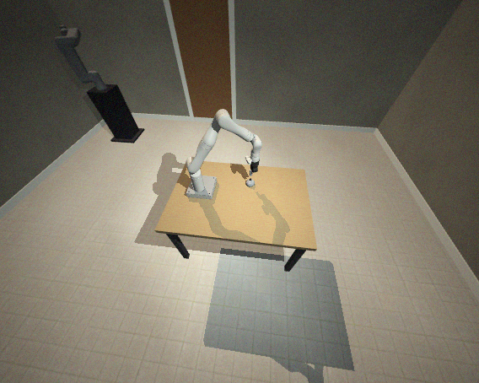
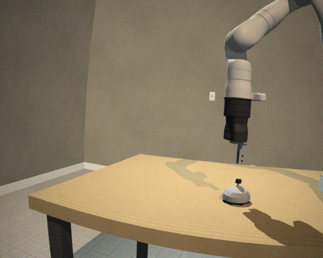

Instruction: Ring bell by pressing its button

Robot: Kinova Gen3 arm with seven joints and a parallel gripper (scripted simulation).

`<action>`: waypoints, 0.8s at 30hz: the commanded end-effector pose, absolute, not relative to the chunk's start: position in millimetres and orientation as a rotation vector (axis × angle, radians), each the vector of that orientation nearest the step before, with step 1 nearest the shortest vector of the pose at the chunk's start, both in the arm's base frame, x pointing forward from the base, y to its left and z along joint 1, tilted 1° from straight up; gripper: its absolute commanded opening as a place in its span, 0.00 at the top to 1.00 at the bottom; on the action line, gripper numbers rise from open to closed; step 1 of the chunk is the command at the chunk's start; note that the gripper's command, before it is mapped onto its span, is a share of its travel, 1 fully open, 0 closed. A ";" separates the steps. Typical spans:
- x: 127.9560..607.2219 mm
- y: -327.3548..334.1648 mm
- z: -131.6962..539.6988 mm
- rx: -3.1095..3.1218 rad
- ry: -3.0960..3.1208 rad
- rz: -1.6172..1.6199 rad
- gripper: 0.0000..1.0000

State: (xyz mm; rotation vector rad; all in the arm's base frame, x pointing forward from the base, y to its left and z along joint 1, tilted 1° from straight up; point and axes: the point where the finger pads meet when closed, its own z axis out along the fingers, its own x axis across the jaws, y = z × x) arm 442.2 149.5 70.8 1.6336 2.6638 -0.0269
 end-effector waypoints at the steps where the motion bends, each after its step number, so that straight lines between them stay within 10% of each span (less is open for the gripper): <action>1: 441.9 148.2 62.5 1.634 2.666 -0.029 0.83; 24: 442.2 148.0 33.2 1.631 2.667 -0.026 0.83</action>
